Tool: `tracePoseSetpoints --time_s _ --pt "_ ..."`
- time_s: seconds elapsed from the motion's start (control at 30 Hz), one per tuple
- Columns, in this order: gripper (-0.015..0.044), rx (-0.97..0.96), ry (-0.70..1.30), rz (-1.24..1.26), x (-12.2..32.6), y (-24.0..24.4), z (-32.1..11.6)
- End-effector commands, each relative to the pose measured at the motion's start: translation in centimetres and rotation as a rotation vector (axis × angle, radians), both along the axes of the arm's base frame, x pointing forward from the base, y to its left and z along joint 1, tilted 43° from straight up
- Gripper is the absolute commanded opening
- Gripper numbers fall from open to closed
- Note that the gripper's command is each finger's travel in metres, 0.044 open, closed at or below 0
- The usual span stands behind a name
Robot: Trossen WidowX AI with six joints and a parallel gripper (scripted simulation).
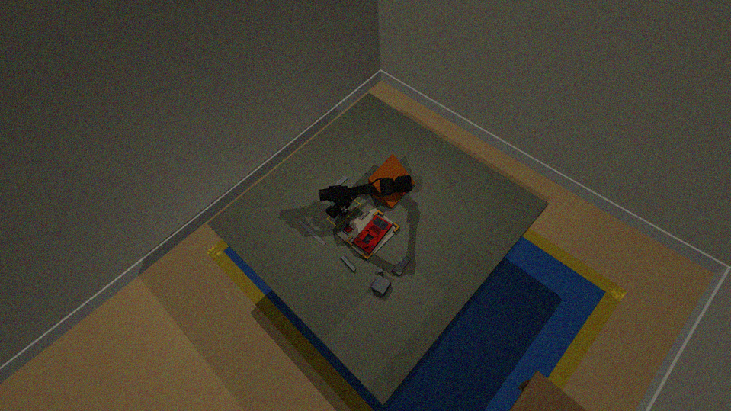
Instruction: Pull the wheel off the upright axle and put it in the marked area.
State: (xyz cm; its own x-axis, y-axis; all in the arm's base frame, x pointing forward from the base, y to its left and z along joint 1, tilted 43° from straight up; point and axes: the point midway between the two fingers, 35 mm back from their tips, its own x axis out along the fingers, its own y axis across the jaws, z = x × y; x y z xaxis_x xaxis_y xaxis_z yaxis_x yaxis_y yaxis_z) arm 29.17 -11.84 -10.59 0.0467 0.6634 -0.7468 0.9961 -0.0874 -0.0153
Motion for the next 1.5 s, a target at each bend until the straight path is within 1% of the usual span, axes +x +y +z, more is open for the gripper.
tracePoseSetpoints --time_s 0.0,0.2,0.23,0.43,0.53,0.57,0.6,0.7,0.73,0.83,0.9,1.47 --pt "0.0131 0.0 0.0 0.001 0.0 0.0 0.0" --pt "0.0289 0.0 0.0 0.001 0.0 -0.1 0.2" --pt "0.03 0.0 0.0 0.0 0.0 -0.4 0.4" --pt "0.03 0.0 0.001 -0.004 -0.2 -3.6 3.9" --pt "0.03 0.001 0.001 -0.004 -0.3 -4.1 4.5" --pt "0.0326 -0.002 -0.004 -0.015 -0.3 -3.8 4.0" --pt "0.0352 -0.003 -0.003 -0.014 -0.8 -3.9 4.5" --pt "0.0431 -0.004 0.001 -0.011 -3.6 -4.2 6.8" --pt "0.044 -0.003 0.003 -0.01 -4.7 -4.2 7.7" --pt "0.044 0.0 0.006 -0.005 -7.6 -3.9 9.8" --pt "0.044 0.002 0.006 -0.004 -8.3 -3.8 10.3" --pt "0.044 0.002 0.006 -0.004 -8.3 -3.8 10.3"
